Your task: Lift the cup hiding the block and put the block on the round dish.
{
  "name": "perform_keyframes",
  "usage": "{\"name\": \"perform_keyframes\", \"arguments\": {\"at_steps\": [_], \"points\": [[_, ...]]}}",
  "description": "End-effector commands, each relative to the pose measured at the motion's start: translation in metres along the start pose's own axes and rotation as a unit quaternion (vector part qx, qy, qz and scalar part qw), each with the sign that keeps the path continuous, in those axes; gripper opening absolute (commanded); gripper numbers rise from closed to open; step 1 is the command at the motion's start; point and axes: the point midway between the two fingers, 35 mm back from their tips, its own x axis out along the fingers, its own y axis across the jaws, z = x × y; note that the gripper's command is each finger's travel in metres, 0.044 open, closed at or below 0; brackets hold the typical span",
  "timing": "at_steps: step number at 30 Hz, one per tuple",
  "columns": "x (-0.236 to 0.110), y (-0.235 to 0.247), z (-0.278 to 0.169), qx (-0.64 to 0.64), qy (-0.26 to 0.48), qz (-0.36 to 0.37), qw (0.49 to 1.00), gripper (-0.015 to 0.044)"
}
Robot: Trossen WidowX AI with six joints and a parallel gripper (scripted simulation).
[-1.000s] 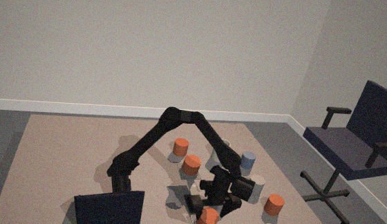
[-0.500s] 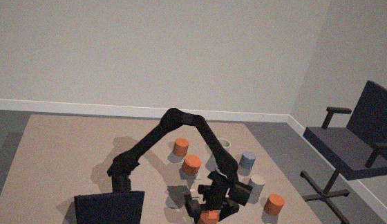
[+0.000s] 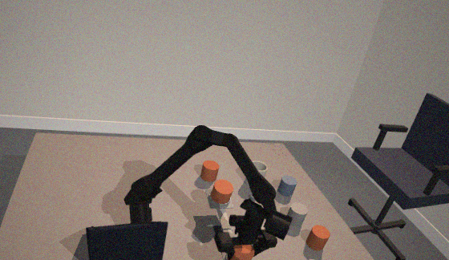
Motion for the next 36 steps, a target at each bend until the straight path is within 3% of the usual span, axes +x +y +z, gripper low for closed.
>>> {"name": "perform_keyframes", "arguments": {"at_steps": [1,8,36], "points": [[-0.001,0.000,0.000,0.002,-0.002,0.000,1.000,0.0177],[-0.009,-0.001,-0.001,0.002,-0.001,0.000,1.000,0.0000],[-0.045,-0.006,-0.004,0.002,0.000,0.000,1.000,0.0000]]}}
